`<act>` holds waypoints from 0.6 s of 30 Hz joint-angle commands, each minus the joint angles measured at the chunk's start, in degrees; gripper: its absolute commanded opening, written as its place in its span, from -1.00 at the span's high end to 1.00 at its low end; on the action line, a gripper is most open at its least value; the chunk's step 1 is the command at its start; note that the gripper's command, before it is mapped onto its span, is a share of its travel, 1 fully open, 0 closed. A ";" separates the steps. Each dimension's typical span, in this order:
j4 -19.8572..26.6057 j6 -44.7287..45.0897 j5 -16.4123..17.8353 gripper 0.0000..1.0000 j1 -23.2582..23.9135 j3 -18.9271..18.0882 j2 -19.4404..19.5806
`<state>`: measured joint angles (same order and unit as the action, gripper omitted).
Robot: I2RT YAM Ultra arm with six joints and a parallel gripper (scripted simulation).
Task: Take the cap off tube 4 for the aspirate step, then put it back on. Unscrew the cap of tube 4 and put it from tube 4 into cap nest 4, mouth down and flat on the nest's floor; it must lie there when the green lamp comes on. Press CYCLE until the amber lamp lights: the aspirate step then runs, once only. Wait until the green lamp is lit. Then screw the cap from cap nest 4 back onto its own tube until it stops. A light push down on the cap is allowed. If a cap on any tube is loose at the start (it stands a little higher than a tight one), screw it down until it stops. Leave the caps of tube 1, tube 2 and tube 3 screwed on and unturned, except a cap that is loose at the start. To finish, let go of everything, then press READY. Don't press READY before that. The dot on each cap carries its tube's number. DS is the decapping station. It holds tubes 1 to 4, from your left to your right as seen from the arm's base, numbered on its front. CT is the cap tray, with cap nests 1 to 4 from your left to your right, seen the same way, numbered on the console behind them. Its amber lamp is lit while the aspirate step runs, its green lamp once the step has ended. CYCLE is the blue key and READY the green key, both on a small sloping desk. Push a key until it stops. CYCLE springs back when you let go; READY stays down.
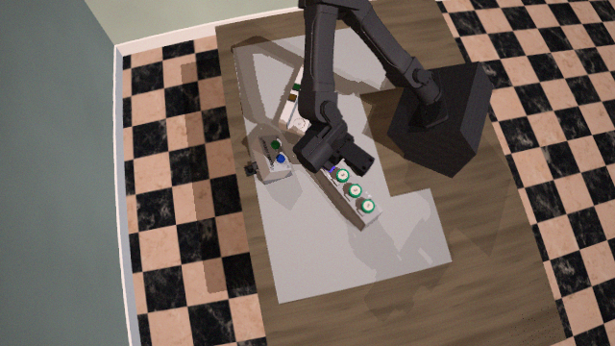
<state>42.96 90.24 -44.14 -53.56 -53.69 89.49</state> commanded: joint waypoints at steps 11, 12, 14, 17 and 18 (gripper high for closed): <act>0.77 -22.88 0.02 0.02 -0.56 -0.94 -0.35; 0.74 -23.70 0.02 0.02 -0.57 -0.92 -0.37; 0.88 -28.54 0.01 0.02 -0.62 -0.97 -0.40; 1.05 -33.42 -0.01 0.02 -0.70 -1.04 -0.43; 1.22 -38.30 -0.03 0.02 -0.77 -1.12 -0.46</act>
<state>43.48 63.66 -44.21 -53.56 -54.06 89.52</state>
